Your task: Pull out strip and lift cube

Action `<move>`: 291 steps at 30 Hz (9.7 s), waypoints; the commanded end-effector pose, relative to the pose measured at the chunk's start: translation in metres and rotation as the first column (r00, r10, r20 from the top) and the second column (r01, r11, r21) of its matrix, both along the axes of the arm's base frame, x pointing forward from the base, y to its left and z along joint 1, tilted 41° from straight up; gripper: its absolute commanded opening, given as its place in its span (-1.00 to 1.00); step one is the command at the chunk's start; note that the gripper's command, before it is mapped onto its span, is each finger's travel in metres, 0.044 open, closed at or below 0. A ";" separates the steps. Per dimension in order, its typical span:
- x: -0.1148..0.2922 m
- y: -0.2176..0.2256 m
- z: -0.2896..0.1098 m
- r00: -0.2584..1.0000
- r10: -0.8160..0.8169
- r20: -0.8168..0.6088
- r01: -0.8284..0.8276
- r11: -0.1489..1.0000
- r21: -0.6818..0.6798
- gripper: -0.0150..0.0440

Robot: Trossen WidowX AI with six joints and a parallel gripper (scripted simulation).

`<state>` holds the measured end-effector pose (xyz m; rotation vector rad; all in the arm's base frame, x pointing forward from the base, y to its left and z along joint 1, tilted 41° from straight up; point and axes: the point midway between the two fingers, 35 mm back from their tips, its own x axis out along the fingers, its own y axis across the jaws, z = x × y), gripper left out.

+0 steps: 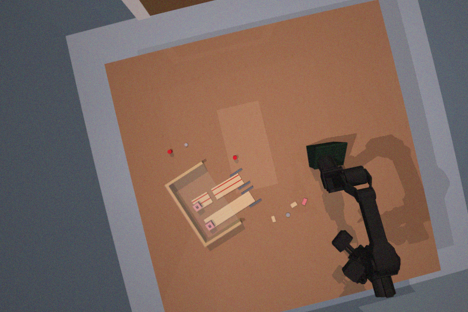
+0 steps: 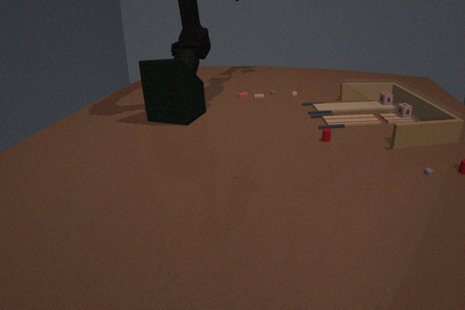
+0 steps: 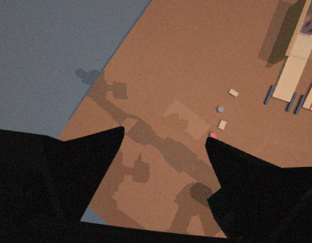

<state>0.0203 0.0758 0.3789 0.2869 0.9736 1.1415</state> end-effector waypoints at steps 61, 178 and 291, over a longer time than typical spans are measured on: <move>0.313 -0.059 -0.273 0.752 -0.658 0.014 0.658 0.752 0.031 0.24; 0.320 0.099 -0.339 0.976 -0.063 -0.207 -0.003 0.952 -0.307 -0.49; 0.185 0.043 -0.387 0.974 -0.064 -0.215 -0.006 0.951 -0.310 -0.49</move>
